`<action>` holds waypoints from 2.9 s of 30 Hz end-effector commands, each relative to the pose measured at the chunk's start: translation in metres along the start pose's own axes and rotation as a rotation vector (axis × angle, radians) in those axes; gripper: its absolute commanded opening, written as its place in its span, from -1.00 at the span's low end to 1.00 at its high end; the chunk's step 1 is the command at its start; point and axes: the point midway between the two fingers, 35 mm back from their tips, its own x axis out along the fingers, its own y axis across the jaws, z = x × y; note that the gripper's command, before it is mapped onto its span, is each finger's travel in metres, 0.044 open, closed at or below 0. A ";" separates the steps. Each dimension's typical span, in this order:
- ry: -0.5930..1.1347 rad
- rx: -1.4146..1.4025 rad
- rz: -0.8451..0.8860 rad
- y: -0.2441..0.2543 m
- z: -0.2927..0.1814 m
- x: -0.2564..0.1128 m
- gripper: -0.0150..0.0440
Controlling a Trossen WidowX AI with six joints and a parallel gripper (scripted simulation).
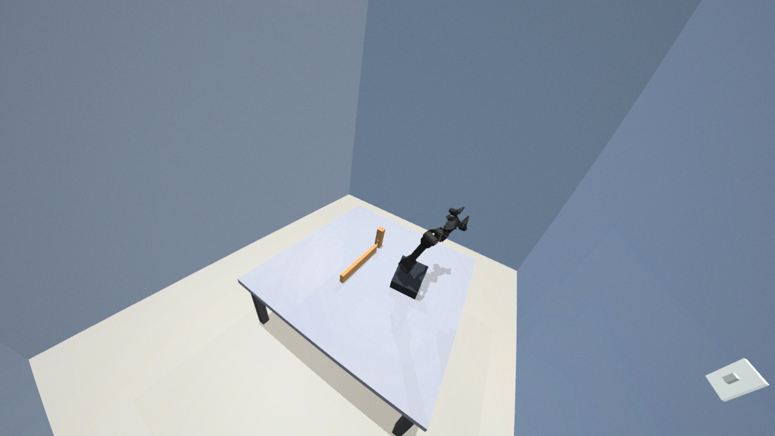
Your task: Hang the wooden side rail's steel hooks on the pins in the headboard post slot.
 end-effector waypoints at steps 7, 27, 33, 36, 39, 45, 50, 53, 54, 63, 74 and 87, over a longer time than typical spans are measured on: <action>-0.245 -0.088 -0.041 -0.036 0.077 -0.014 1.00; -1.125 -0.484 -0.343 -0.125 0.299 -0.202 1.00; -1.386 -0.619 -0.471 -0.130 0.332 -0.288 1.00; -1.517 -0.689 -0.539 -0.127 0.341 -0.333 1.00; -1.645 -0.758 -0.609 -0.122 0.345 -0.377 1.00; -1.900 -0.895 -0.748 -0.104 0.335 -0.462 1.00; -2.000 -0.949 -0.801 -0.095 0.326 -0.493 1.00; -2.000 -0.949 -0.801 -0.095 0.326 -0.493 1.00; -2.000 -0.949 -0.801 -0.095 0.326 -0.493 1.00; -2.000 -0.949 -0.801 -0.095 0.326 -0.493 1.00; -2.018 -0.861 -0.588 -0.094 0.326 -0.496 1.00; -1.837 -0.293 0.412 -0.093 0.327 -0.508 1.00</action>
